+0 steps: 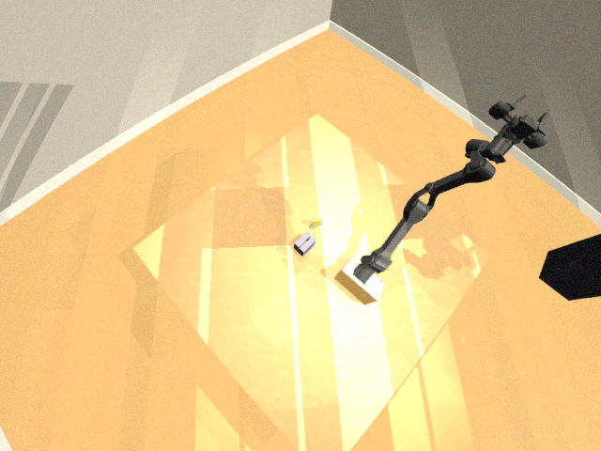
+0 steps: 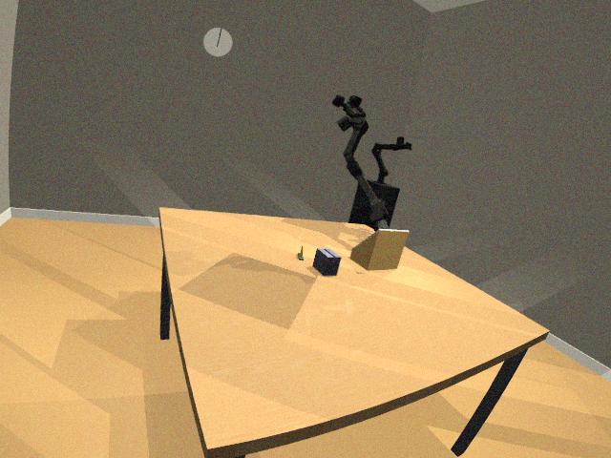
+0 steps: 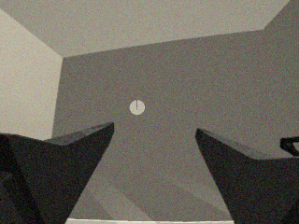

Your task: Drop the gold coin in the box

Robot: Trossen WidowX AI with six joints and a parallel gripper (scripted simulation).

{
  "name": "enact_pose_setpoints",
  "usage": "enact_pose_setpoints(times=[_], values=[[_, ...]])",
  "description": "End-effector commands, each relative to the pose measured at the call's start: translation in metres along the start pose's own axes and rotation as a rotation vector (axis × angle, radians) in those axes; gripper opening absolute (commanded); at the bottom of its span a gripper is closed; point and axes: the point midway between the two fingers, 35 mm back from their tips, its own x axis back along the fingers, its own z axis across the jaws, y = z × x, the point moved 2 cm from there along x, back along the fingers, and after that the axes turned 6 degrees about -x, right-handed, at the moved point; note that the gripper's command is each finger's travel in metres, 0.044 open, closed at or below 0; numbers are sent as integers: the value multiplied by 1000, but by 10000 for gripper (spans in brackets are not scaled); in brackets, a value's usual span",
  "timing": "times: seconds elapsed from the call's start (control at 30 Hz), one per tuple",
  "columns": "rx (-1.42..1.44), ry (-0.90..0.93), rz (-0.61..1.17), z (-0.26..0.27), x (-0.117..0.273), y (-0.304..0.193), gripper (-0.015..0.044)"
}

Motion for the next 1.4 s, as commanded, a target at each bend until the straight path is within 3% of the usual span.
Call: enact_pose_setpoints(times=[0.0, 0.27, 0.63, 1.0, 1.37], values=[[4, 0, -3, 0, 0, 1, 374], [290, -39, -201, 4, 18, 62, 164], [916, -163, -590, 52, 80, 167, 161], [1188, -224, -764, 103, 116, 195, 161], [1760, -511, -1253, 213, 221, 233, 161]])
